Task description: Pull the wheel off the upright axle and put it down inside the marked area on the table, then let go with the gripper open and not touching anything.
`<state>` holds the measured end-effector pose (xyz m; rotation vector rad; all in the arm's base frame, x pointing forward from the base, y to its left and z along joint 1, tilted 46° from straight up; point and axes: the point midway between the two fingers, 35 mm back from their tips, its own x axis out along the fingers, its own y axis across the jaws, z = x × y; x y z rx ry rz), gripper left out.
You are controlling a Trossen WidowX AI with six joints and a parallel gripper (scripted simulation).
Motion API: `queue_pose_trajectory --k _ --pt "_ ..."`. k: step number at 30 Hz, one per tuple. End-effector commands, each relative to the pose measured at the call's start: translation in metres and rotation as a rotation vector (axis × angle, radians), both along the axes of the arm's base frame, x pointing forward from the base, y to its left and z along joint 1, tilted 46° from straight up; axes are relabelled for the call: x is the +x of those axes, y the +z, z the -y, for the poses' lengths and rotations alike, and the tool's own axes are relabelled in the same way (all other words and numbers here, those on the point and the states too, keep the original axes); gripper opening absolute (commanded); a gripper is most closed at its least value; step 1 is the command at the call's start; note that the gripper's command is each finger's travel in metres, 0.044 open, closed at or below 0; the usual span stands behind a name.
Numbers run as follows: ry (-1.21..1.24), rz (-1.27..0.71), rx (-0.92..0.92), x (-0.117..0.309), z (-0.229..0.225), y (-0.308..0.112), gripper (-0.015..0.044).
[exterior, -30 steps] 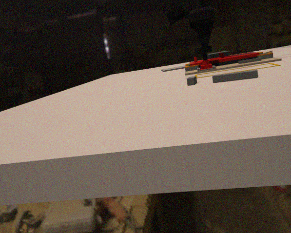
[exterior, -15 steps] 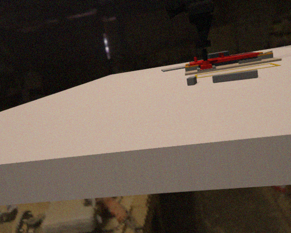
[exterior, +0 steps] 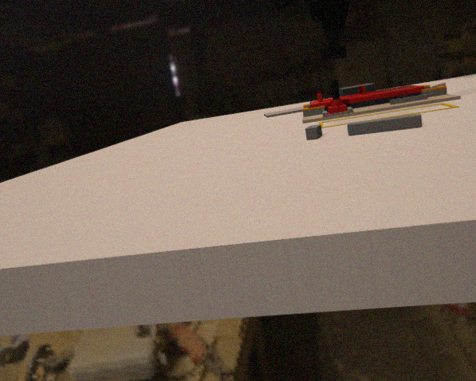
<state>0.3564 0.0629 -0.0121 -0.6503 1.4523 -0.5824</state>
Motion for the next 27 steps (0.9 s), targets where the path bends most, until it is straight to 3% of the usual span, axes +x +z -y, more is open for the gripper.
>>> queue_pose_trajectory --k 1,16,27 --pt "0.005 -0.009 0.003 -0.011 -0.015 -0.014 0.0000" --pt "0.002 -0.004 0.006 -0.059 -0.067 -0.061 0.0000" --pt "0.001 -0.003 0.005 -0.059 -0.054 -0.076 0.0000"
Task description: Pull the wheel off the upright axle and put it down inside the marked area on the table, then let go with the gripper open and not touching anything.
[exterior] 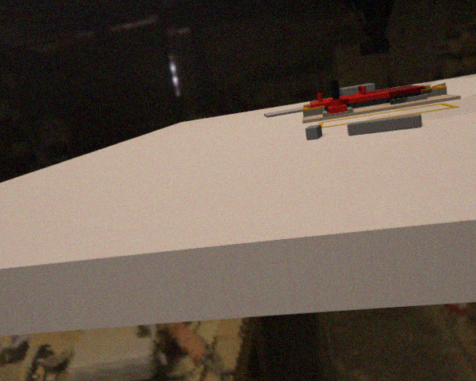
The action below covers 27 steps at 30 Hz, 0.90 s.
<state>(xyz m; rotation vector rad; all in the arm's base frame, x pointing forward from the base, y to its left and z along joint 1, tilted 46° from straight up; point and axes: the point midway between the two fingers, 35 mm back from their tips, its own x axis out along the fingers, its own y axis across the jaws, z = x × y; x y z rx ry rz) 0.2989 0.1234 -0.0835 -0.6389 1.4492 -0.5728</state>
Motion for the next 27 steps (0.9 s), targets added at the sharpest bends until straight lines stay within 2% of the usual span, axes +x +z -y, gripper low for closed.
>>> queue_pose_trajectory --k 1,15,19,27 --pt "0.000 -0.009 -0.008 -0.001 0.008 -0.006 0.0000" --pt "0.000 -0.008 -0.011 0.003 0.065 -0.061 0.0000" --pt "0.000 -0.008 -0.012 0.002 0.068 -0.064 0.0000" --pt "-0.009 -0.010 -0.010 0.002 0.066 -0.062 0.0210"
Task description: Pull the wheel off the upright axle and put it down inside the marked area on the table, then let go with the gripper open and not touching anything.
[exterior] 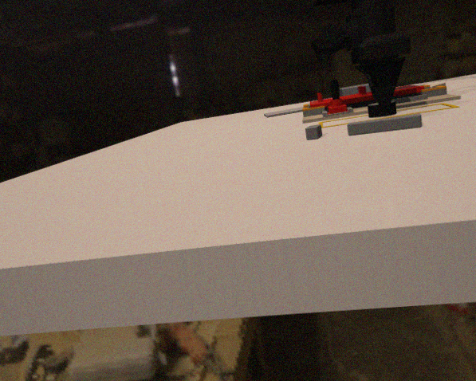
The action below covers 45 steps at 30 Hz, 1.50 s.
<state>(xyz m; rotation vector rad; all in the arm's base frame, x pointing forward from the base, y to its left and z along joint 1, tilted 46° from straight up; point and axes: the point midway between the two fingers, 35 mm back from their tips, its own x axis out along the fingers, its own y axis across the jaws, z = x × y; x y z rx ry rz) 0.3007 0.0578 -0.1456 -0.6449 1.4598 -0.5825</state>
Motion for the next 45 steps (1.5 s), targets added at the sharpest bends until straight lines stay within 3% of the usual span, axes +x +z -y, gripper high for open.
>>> queue_pose_trajectory --k 1,4,13,19,24,45 --pt "-0.002 0.000 -0.001 0.000 0.000 0.000 0.0236" --pt "-0.001 0.000 0.000 0.000 -0.004 0.004 0.0300" --pt "0.007 0.002 0.000 -0.002 -0.043 0.042 0.0300" --pt "0.012 -0.002 0.003 -0.043 -0.047 0.069 0.0440" --pt "0.007 -0.004 0.001 -0.084 -0.047 0.098 0.0440" --pt "0.007 -0.004 0.000 -0.086 -0.047 0.099 0.0440"
